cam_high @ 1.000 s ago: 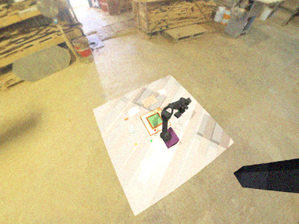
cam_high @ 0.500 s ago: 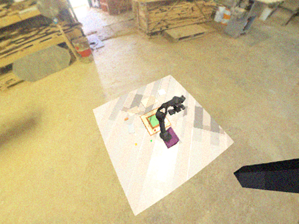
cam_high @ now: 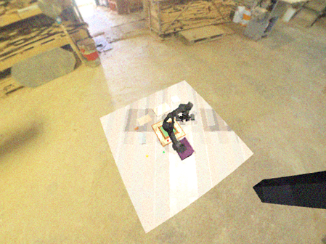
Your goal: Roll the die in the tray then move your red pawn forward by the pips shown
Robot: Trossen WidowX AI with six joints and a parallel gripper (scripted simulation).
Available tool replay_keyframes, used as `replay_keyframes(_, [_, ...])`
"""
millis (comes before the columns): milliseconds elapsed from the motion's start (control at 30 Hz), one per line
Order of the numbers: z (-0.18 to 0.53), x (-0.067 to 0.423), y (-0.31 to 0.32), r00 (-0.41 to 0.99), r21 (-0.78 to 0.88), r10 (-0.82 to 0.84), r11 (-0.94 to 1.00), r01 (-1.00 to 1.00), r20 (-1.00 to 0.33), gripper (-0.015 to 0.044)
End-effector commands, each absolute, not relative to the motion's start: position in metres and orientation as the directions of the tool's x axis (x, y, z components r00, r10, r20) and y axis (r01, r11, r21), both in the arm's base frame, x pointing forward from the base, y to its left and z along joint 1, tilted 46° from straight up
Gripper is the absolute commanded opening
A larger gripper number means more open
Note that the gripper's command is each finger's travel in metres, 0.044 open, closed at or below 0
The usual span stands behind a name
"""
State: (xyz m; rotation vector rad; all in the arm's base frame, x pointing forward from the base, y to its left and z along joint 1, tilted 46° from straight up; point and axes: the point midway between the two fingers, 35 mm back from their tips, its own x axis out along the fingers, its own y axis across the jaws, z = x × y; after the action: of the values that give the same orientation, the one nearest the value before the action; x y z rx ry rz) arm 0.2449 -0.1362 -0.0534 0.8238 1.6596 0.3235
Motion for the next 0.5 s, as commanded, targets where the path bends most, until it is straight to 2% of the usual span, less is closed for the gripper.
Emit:
replay_keyframes(0, [-0.043,0.253,-0.12,-0.051,0.581,0.669,0.678,0.451,-0.741,0.0])
replay_keyframes(467, [-0.013,0.27,-0.073,-0.047,0.436,0.677,0.525,0.731,-0.735,0.0])
